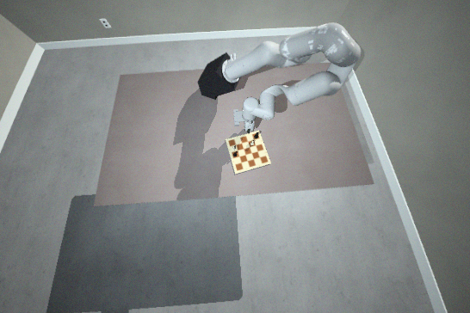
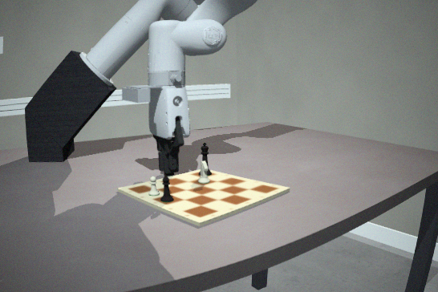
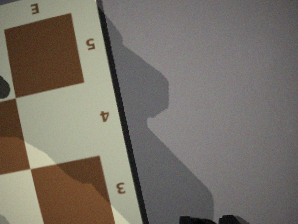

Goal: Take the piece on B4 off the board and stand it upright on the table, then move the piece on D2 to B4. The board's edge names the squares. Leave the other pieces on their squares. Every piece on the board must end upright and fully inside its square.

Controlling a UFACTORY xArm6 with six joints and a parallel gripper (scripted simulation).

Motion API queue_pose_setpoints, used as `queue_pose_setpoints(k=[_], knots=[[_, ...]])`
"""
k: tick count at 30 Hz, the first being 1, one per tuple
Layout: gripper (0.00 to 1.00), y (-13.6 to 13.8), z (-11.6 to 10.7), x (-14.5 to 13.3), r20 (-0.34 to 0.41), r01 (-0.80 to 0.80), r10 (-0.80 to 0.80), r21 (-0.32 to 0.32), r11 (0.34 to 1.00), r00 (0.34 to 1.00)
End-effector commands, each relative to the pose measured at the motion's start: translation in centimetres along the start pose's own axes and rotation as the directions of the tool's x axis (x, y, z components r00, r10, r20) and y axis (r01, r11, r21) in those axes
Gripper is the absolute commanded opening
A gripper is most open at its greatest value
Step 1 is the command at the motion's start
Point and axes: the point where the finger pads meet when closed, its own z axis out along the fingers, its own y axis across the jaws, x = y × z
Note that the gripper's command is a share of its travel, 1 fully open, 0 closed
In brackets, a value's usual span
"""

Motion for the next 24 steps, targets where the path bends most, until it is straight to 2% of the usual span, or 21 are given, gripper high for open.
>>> queue_pose_setpoints(k=[1,3,4,6,7,11,12,14,15,24], knots=[[0.08,-0.03,-0.03,0.02,-0.001,0.0,0.0,0.001,1.0,1.0],[0.08,-0.03,-0.03,0.02,-0.001,0.0,0.0,0.001,1.0,1.0],[0.15,-0.03,-0.03,0.02,-0.001,0.0,0.0,0.001,1.0,1.0],[0.15,-0.03,-0.03,0.02,-0.001,0.0,0.0,0.001,1.0,1.0],[0.23,-0.03,-0.03,0.02,-0.001,0.0,0.0,0.001,1.0,1.0],[0.23,-0.03,-0.03,0.02,-0.001,0.0,0.0,0.001,1.0,1.0],[0.31,-0.03,-0.03,0.02,-0.001,0.0,0.0,0.001,1.0,1.0],[0.31,-0.03,-0.03,0.02,-0.001,0.0,0.0,0.001,1.0,1.0],[0.39,-0.03,-0.03,0.02,-0.001,0.0,0.0,0.001,1.0,1.0],[0.39,-0.03,-0.03,0.02,-0.001,0.0,0.0,0.001,1.0,1.0]])
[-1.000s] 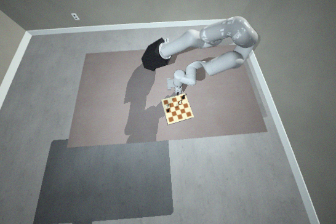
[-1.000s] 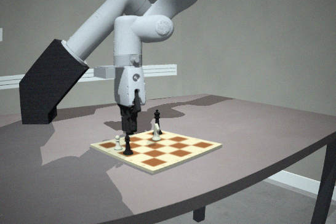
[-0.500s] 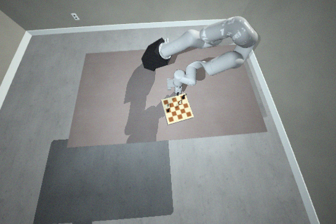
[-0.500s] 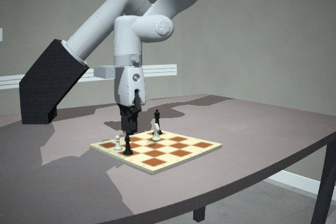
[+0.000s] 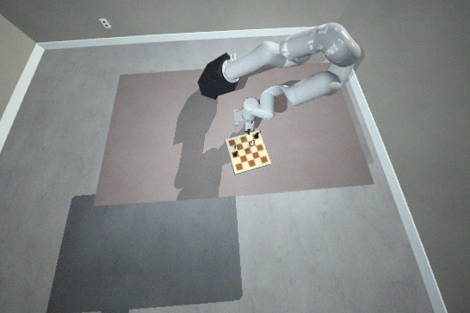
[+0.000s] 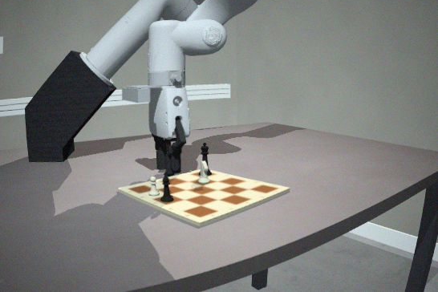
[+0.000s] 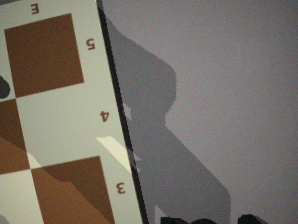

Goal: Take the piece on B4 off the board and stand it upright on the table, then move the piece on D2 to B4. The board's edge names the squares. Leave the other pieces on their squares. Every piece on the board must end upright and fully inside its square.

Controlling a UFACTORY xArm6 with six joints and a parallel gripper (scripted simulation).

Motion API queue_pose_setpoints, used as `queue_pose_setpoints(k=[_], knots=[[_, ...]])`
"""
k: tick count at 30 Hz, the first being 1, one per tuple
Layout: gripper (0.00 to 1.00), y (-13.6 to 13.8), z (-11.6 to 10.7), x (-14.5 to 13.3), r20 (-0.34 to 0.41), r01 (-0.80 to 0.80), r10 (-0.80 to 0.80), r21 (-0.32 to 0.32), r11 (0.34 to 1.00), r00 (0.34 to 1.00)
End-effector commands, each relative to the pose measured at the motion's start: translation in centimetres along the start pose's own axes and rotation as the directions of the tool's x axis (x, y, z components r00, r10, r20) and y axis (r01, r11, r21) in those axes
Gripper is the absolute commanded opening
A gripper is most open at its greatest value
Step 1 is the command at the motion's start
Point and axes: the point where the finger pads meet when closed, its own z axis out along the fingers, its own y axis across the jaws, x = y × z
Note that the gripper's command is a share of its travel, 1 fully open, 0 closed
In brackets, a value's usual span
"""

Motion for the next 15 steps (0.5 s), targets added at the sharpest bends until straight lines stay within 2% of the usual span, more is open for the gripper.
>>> queue_pose_setpoints(k=[1,7,15], knots=[[0.39,0.0,0.0,0.0,-0.001,0.0,0.0,0.001,1.0,1.0],[0.39,0.0,-0.7,0.0,-0.001,0.0,0.0,0.001,1.0,1.0],[0.39,0.0,-4.6,0.0,-0.001,0.0,0.0,0.001,1.0,1.0]])
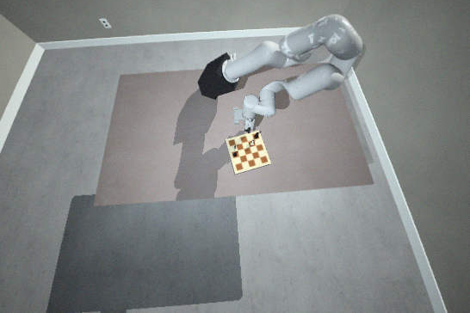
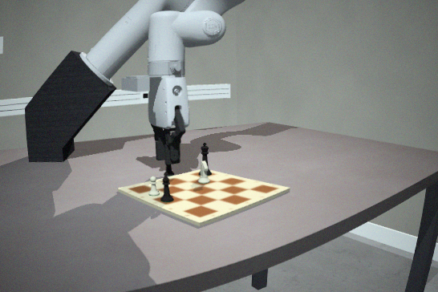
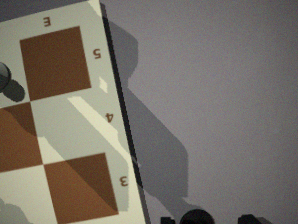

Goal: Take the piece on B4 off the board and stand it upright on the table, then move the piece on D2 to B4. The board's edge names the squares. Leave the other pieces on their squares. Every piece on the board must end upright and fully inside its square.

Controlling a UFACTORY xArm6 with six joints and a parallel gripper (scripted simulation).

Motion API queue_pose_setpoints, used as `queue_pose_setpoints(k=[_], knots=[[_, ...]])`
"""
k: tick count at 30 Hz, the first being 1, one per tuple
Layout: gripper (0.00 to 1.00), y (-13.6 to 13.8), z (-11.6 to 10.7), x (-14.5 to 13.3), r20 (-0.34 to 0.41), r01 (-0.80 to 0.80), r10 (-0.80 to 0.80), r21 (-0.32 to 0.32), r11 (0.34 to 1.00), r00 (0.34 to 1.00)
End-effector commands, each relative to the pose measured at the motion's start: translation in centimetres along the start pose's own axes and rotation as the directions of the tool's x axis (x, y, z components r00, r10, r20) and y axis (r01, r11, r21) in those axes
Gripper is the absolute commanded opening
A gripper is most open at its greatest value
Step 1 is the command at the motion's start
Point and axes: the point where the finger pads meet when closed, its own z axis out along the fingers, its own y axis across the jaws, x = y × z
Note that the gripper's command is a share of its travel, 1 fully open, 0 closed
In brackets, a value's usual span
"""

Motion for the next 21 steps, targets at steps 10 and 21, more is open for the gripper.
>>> queue_pose_setpoints(k=[10,21], knots=[[0.39,0.0,-6.1,-0.1,0.001,-0.001,0.001,-0.002,1.0,1.0],[1.0,0.0,-7.0,-0.1,0.001,-0.001,0.001,-0.002,1.0,1.0]])
